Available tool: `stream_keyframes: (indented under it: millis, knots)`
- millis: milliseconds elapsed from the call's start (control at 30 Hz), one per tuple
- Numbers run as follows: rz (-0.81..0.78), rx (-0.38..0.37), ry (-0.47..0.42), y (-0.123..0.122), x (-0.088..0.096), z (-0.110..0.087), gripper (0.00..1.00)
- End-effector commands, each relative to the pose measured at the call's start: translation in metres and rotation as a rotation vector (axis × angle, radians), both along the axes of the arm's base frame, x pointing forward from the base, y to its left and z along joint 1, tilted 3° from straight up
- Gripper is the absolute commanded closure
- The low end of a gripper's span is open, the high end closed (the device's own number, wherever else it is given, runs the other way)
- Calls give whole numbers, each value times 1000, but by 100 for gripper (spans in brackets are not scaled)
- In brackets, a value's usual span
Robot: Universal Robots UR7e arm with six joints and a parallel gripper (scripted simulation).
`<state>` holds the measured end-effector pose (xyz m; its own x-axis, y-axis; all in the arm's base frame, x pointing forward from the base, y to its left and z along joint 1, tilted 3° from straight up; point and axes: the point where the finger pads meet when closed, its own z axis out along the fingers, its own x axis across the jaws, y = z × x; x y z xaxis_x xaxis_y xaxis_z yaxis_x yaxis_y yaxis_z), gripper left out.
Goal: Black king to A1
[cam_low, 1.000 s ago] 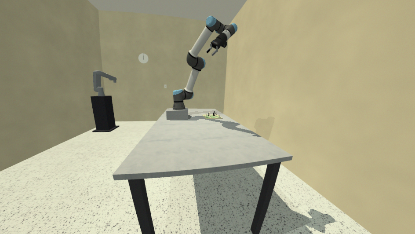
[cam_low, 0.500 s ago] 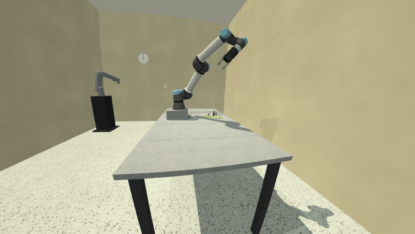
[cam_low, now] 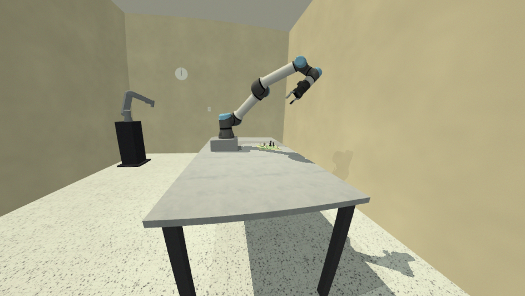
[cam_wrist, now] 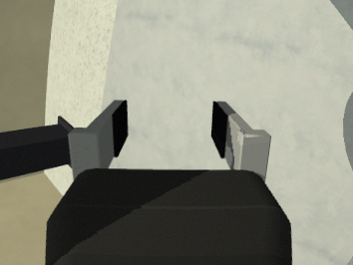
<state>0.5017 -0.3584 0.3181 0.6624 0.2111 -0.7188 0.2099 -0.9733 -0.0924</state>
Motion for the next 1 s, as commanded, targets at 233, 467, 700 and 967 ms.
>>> stream_keyframes:
  millis: [233, 467, 700, 967]
  knots:
    - [256, 330, 74, 87, 74, -113, 0]
    - [334, 436, 103, 121, 92, -151, 0]
    - [440, 587, 147, 171, 110, -205, 0]
    - [557, 766, 202, 234, 122, -270, 0]
